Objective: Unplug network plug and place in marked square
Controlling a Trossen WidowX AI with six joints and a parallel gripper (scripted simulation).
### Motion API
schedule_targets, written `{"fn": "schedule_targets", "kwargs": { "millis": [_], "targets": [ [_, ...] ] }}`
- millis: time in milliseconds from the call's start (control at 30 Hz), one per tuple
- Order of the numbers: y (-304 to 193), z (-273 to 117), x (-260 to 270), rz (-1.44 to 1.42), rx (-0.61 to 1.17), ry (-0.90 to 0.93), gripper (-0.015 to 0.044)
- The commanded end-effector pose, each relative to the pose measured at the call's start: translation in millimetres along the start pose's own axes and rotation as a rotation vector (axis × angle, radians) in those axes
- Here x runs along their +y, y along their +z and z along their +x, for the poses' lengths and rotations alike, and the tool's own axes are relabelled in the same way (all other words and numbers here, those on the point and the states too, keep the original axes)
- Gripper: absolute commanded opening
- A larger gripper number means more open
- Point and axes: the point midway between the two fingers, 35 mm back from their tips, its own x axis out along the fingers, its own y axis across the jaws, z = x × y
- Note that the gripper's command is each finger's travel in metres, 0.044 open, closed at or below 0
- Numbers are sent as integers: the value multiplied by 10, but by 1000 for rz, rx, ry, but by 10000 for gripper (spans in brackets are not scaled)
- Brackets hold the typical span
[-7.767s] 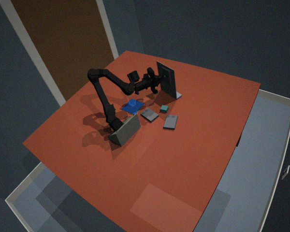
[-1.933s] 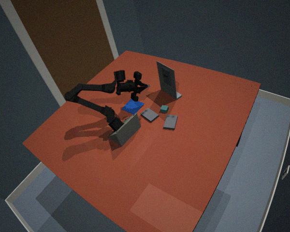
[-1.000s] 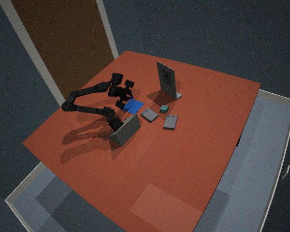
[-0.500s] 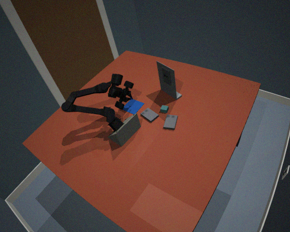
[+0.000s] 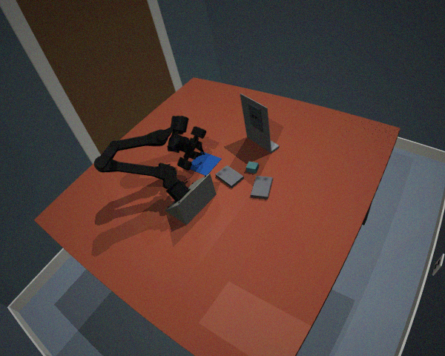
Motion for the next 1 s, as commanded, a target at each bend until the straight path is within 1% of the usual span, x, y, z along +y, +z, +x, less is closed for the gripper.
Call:
{"fn": "schedule_targets", "kwargs": {
  "millis": [0, 967],
  "targets": [
    [-16, 43, 37, 6, 6, 2, 0],
    [2, 251, 191, 8, 0, -4, 0]
  ]
}}
